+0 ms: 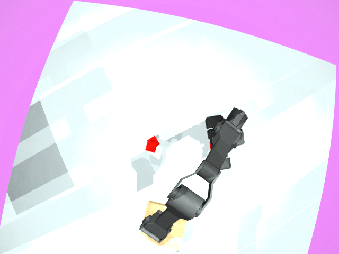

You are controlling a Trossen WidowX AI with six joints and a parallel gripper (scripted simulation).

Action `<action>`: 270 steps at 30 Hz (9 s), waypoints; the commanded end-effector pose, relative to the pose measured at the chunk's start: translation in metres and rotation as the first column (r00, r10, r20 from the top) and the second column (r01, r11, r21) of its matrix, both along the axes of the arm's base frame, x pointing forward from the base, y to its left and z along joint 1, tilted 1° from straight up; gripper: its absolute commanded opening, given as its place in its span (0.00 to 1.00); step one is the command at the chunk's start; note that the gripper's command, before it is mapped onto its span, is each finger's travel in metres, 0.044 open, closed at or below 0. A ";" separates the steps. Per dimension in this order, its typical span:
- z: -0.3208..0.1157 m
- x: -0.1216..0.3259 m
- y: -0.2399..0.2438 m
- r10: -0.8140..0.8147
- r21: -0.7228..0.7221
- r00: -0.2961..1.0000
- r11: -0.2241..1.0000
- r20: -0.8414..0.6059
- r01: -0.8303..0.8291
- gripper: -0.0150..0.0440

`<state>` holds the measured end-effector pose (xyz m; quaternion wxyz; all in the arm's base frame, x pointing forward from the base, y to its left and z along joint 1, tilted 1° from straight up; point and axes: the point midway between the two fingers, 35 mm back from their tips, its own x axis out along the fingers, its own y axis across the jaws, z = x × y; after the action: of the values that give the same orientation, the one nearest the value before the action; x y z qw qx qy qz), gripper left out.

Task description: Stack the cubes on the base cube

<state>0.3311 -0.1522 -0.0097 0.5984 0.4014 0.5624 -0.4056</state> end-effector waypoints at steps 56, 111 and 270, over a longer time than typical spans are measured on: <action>0.097 -0.003 0.003 -0.004 0.009 1.000 1.000 -0.008 0.004 0.43; 0.098 0.003 0.151 0.694 0.007 0.719 0.720 -0.028 -0.694 0.43; 0.102 -0.026 0.246 0.930 0.017 0.366 0.367 -0.034 -0.930 0.93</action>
<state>0.3101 0.0759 0.0930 0.7121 0.0099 0.7018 -0.0146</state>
